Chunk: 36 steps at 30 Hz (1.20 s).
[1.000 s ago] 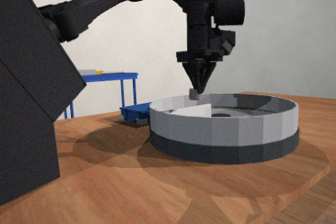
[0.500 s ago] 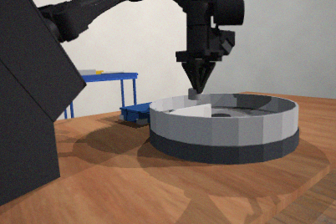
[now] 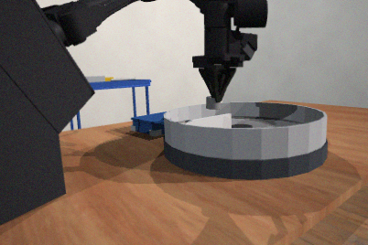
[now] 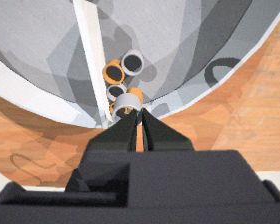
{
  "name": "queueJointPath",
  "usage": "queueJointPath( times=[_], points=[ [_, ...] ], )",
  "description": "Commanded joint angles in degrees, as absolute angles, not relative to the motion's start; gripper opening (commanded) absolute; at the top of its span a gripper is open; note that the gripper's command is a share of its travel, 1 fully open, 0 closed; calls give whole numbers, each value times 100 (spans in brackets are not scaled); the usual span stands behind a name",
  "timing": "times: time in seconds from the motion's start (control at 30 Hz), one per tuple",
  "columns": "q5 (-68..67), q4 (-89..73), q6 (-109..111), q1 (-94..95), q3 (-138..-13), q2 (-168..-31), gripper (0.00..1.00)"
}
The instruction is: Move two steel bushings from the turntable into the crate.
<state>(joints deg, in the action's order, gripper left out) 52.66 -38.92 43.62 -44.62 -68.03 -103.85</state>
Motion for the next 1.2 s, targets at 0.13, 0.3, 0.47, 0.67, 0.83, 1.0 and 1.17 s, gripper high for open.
queueJointPath(
  times=[0.13, 0.3, 0.47, 0.67, 0.83, 1.0, 1.17],
  points=[
    [5362, -3965, 4377, -4666, -6978, -10205, 0],
    [5356, -3897, 4274, -4632, -6900, -10139, 0],
    [5346, -3799, 4211, -4587, -6653, -10062, 0],
    [5216, -3751, 3984, -4323, -6467, -9747, 0],
    [5141, -3693, 3657, -4099, -6253, -9336, 0],
    [5065, -3647, 3371, -3971, -6102, -9005, 0],
    [4914, -3617, 2830, -3499, -5893, -8417, 0]
  ],
)
